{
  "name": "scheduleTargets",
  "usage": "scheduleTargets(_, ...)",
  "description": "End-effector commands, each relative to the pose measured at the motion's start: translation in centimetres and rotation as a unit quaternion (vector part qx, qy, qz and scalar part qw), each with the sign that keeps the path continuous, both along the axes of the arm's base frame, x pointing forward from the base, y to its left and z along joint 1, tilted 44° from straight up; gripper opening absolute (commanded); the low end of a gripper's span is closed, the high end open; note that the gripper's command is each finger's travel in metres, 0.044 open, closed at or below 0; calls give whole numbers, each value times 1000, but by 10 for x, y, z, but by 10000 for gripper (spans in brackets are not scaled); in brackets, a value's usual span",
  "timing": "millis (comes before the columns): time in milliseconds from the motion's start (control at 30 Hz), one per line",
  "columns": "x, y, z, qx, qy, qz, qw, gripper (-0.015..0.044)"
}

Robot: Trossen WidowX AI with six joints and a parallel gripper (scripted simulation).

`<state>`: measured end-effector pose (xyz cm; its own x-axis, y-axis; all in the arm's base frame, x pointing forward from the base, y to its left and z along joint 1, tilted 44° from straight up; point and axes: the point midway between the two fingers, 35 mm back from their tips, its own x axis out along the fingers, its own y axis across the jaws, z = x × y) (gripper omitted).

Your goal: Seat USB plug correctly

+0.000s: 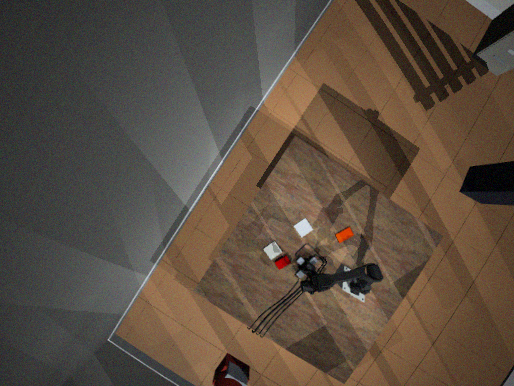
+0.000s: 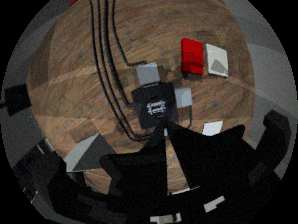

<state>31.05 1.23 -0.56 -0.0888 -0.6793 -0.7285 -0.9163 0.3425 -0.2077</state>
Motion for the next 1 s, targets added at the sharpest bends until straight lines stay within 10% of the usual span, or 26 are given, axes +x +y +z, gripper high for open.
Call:
scheduleTargets(0, -1, 0, -1, 3, 3, 2, 1000, 0)
scheduleTargets(967, -1, -1, -5, 15, 4, 11, 1000, 0)
